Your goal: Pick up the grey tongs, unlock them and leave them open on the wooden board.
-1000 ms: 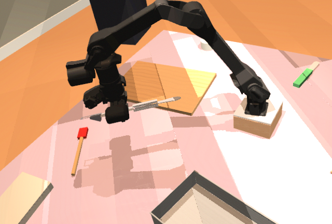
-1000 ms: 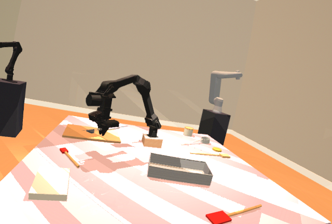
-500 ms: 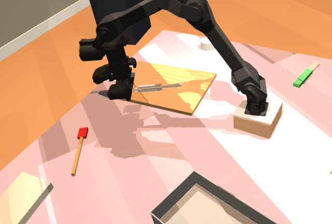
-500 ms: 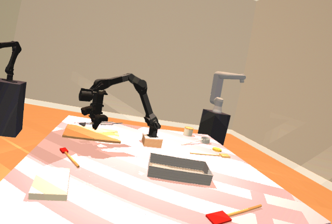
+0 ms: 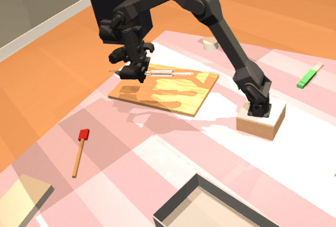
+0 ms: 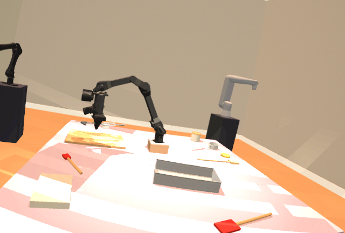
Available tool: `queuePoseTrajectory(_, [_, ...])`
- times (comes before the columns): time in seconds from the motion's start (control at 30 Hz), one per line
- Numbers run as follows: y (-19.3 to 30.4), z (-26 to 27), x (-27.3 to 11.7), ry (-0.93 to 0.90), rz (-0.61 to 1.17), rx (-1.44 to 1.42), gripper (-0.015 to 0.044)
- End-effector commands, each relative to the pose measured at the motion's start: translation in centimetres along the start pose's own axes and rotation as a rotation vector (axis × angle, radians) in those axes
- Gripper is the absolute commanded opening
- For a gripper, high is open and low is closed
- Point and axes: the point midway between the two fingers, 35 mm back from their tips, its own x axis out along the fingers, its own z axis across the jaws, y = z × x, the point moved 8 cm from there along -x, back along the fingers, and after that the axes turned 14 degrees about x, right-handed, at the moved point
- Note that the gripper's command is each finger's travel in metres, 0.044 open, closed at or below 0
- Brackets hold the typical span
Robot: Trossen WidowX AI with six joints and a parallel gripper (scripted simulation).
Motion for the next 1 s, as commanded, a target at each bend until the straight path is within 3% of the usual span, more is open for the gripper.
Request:
queuePoseTrajectory(0.0, [0.1,-3.1,-0.6,-0.001,-0.017,0.060,-0.0150])
queuePoseTrajectory(0.37, [0.9,-10.0,-0.7,0.007,-0.019,0.204,-0.0150])
queuePoseTrajectory(0.67, [1.0,-10.1,-0.8,0.003,-0.038,0.210,-0.0150])
queuePoseTrajectory(0.97, [1.7,-10.5,-1.3,-0.032,-0.200,0.237,-0.0150])
